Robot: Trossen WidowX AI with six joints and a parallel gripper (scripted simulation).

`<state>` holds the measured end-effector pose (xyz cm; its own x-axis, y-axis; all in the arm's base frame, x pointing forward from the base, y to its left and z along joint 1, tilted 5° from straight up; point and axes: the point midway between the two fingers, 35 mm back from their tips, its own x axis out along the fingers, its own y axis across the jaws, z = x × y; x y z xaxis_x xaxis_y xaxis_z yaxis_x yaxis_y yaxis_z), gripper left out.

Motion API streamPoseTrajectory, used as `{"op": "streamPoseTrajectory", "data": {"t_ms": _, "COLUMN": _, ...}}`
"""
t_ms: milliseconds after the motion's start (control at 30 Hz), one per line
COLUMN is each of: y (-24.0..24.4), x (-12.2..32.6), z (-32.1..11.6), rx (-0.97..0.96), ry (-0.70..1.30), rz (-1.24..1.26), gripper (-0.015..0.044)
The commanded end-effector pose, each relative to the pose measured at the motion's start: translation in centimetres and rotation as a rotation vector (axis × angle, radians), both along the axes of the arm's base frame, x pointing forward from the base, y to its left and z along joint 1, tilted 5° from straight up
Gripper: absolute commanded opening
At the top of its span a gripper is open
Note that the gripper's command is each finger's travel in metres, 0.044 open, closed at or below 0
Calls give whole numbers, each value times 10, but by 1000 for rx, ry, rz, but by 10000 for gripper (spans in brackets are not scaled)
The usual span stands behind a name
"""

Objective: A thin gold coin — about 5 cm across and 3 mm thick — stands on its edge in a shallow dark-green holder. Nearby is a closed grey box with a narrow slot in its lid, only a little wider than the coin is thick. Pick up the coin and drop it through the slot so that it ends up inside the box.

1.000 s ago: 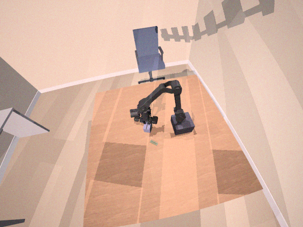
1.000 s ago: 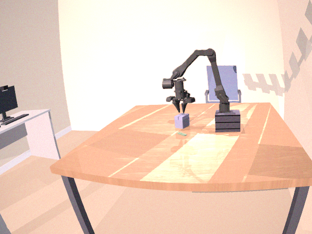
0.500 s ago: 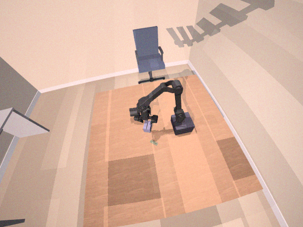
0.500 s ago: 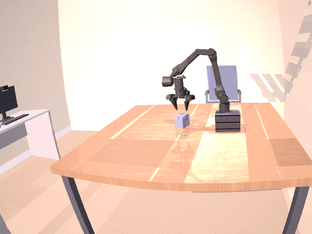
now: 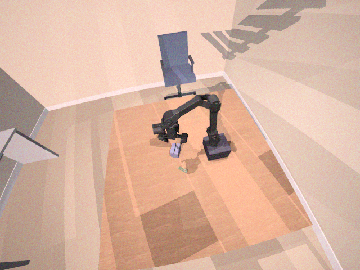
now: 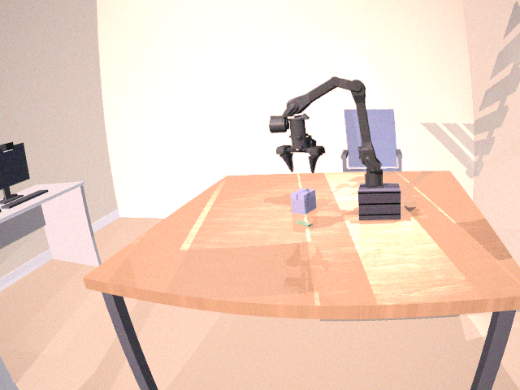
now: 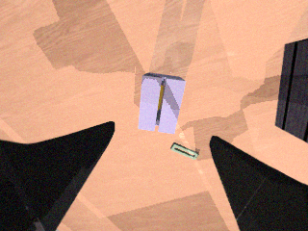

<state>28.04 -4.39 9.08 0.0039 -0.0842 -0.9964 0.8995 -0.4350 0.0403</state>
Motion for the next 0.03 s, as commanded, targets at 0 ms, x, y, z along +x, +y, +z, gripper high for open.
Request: {"op": "streamPoseTrajectory", "data": {"t_ms": 0, "y": 0, "x": 0, "z": 2, "rx": 0, "ry": -2, "rz": -5, "gripper": 440}}
